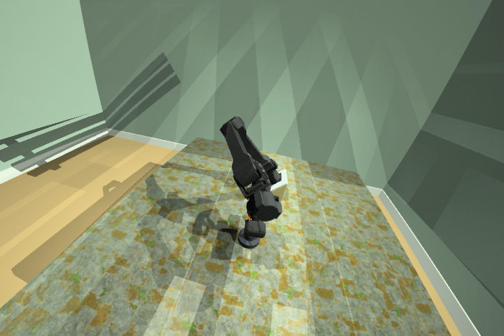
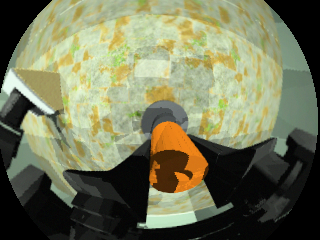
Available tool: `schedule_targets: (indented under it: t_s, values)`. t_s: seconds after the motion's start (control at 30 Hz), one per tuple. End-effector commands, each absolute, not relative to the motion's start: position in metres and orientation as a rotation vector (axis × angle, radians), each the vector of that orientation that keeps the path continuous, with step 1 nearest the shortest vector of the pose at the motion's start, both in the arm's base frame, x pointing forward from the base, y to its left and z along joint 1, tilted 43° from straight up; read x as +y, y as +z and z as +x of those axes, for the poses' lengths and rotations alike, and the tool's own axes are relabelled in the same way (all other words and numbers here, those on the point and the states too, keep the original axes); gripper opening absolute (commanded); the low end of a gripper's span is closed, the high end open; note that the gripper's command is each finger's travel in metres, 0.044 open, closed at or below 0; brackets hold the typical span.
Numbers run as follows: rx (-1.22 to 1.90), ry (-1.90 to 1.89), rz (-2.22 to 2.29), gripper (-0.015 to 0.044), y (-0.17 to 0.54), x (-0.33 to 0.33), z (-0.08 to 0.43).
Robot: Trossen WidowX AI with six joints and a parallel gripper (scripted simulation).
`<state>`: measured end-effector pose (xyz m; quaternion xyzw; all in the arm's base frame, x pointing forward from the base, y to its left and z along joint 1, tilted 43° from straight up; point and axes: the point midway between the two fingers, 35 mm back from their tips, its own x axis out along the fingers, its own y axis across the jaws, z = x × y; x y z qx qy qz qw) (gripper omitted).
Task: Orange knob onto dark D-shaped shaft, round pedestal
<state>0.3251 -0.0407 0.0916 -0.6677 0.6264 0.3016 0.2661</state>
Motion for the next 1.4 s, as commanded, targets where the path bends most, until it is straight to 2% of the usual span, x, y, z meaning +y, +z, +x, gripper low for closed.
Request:
schedule_targets:
  t_s: [0.0,1.37]
  values:
    - [1.686,0.824,-1.811,0.0,0.0913,-0.0404,0.3246]
    - [1.686,0.823,-1.811,0.0,0.0942,-0.0402,0.3313]
